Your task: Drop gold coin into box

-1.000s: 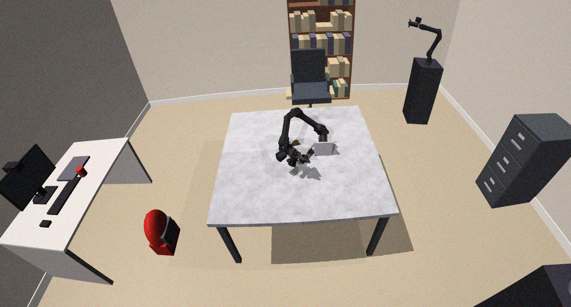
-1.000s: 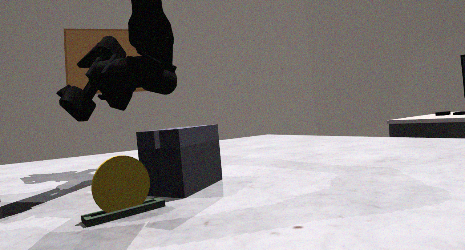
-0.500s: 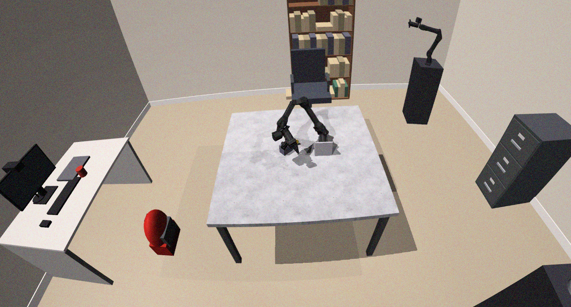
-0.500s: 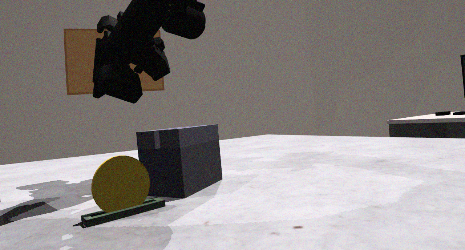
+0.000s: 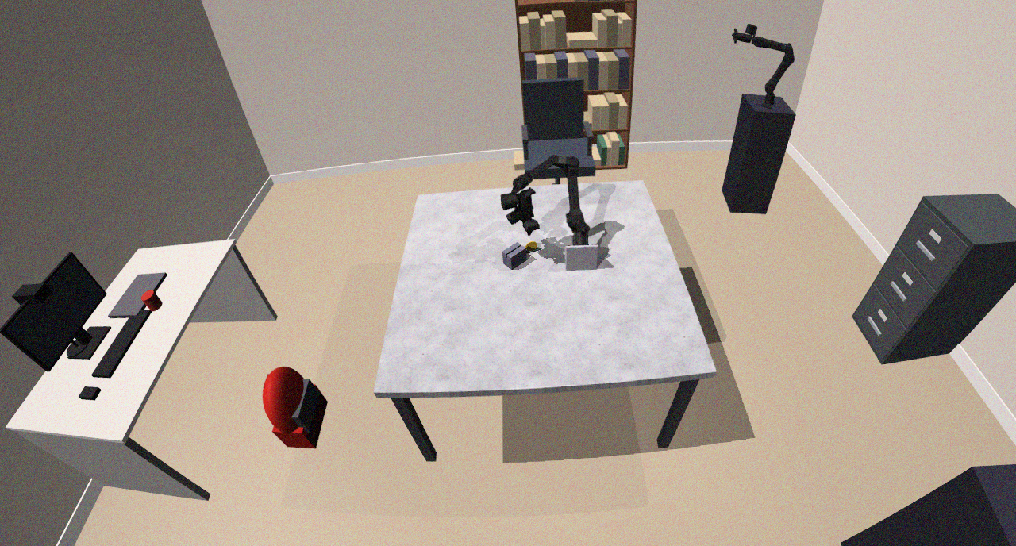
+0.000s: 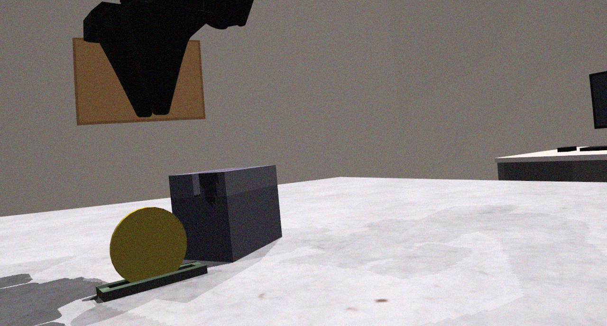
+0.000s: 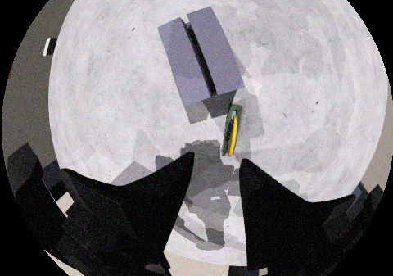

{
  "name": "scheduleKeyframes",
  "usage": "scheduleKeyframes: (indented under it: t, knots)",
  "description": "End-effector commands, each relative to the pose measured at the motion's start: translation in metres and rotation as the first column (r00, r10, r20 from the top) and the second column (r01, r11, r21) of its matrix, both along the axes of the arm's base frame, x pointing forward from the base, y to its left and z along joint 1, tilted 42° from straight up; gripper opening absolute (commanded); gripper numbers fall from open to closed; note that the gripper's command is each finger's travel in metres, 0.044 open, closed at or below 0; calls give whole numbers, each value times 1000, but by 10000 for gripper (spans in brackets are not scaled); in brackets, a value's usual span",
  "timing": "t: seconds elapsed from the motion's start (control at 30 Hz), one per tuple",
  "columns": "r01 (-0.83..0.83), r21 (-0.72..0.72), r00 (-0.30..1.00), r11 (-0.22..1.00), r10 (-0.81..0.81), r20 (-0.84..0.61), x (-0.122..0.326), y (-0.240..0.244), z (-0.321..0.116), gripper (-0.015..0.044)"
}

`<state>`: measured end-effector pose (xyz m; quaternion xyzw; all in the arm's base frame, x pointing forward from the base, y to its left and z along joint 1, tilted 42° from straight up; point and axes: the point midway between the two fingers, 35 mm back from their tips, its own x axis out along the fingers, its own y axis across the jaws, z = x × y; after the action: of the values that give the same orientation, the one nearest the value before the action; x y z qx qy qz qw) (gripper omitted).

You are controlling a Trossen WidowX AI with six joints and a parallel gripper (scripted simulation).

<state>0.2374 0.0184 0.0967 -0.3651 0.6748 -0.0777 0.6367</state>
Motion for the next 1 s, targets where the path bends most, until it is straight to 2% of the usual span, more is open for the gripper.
scheduleKeyframes:
  t: [0.0, 0.2, 0.33, 0.97]
  knots:
    - [-33, -86, 999, 996, 34, 15, -5, -17, 13, 161]
    - [-33, -86, 999, 996, 34, 15, -9, -17, 10, 161]
    - [-33, -87, 999, 996, 34, 16, -8, -37, -14, 161]
    - [-33, -87, 999, 996, 34, 16, -3, -55, -36, 161]
